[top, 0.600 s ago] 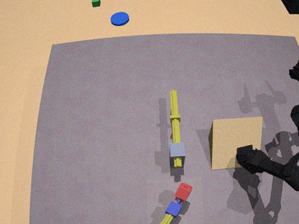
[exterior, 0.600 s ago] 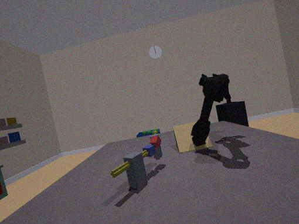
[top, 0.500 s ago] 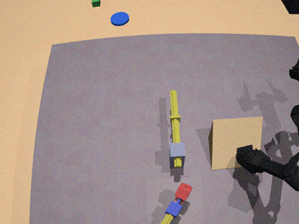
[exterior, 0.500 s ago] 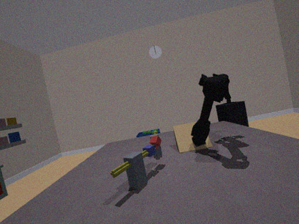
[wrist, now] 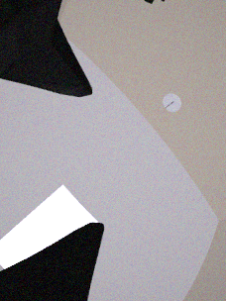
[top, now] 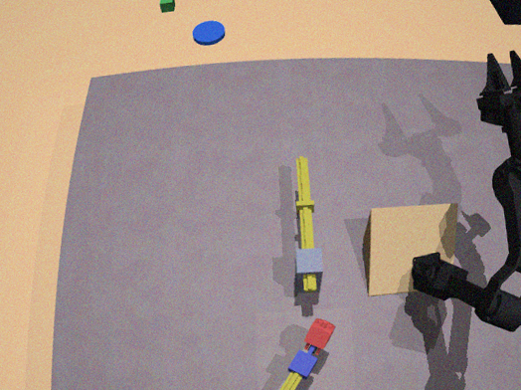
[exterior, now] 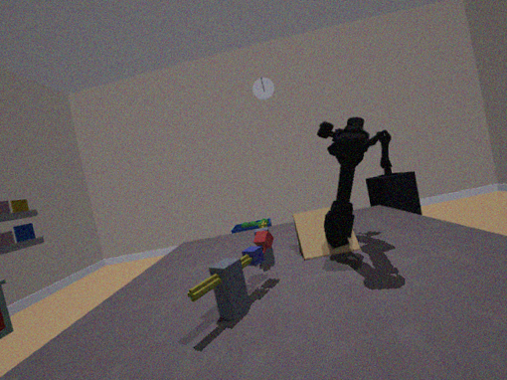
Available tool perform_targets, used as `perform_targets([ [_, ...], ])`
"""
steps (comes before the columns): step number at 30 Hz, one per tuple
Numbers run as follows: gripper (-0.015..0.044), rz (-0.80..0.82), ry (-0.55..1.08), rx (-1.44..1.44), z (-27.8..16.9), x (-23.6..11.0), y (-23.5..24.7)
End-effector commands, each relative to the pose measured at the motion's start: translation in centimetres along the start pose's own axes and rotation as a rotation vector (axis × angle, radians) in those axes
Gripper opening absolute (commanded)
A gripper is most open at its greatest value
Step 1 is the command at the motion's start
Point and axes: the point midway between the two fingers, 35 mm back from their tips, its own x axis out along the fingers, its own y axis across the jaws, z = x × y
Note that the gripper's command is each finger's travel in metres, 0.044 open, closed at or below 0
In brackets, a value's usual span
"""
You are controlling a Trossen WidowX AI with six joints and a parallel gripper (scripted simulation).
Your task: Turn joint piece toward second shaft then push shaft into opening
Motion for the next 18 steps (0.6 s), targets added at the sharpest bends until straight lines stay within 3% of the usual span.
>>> perform_targets([
  [1, 0.044, -0.017, -0.042, 0.071, 1.0, 1.2, -2.3],
  [18, 0.044, -0.008, -0.337, 0.415, 8.7, 4.7, -12.9],
])
